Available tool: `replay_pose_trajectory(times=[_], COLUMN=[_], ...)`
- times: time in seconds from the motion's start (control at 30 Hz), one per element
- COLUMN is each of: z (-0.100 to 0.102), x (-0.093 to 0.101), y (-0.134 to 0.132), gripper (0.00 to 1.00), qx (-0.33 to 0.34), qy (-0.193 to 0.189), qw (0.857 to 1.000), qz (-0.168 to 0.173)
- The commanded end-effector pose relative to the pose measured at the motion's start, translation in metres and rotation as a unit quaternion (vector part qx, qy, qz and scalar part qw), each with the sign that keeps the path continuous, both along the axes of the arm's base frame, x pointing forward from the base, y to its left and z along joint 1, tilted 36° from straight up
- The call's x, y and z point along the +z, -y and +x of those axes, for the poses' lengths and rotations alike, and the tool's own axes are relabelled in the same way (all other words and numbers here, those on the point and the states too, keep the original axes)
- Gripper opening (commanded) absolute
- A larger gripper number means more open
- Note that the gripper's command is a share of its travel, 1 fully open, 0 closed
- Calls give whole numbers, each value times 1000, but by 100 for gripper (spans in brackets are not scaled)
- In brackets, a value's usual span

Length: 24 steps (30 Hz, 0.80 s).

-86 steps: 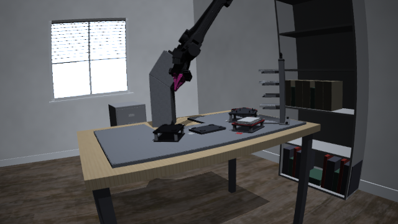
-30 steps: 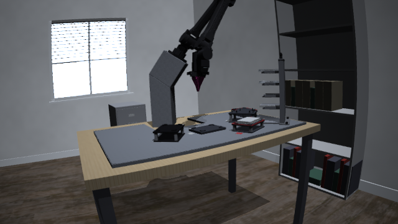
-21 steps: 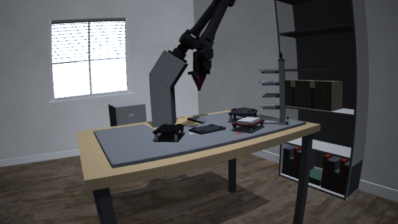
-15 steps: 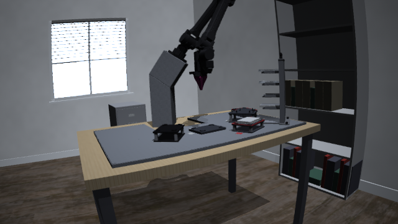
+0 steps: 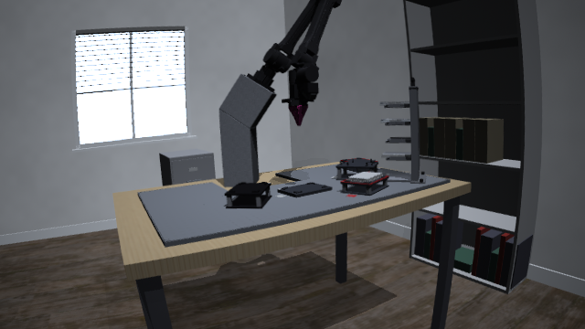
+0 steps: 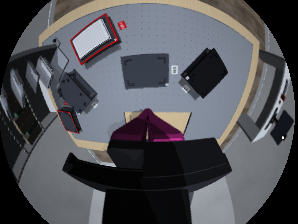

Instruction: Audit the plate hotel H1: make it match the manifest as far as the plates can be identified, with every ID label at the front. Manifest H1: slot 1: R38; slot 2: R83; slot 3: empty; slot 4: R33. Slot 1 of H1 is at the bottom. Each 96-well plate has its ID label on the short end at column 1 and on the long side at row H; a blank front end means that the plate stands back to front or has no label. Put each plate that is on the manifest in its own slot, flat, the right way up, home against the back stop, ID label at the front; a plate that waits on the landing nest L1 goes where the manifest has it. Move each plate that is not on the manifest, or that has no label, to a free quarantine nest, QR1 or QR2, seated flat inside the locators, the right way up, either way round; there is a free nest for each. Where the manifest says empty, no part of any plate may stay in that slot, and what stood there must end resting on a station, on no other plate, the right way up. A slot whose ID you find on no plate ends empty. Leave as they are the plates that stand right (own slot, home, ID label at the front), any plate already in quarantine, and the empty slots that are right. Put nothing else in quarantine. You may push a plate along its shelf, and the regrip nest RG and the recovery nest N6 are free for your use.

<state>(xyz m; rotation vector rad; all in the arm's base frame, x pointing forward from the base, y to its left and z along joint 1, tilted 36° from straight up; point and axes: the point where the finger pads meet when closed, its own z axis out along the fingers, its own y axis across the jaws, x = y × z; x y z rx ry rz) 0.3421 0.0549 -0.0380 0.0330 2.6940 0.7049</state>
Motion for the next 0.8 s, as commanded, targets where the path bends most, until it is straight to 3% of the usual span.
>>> replay_pose_trajectory(times=[0.0,0.5,0.77], z=[7,14,6], x=[14,41,46], y=[-14,-52,-69], gripper=[0,0,0], qx=[1,1,12], qy=[6,11,61], qw=[1000,1000,998], qz=[4,5,11])
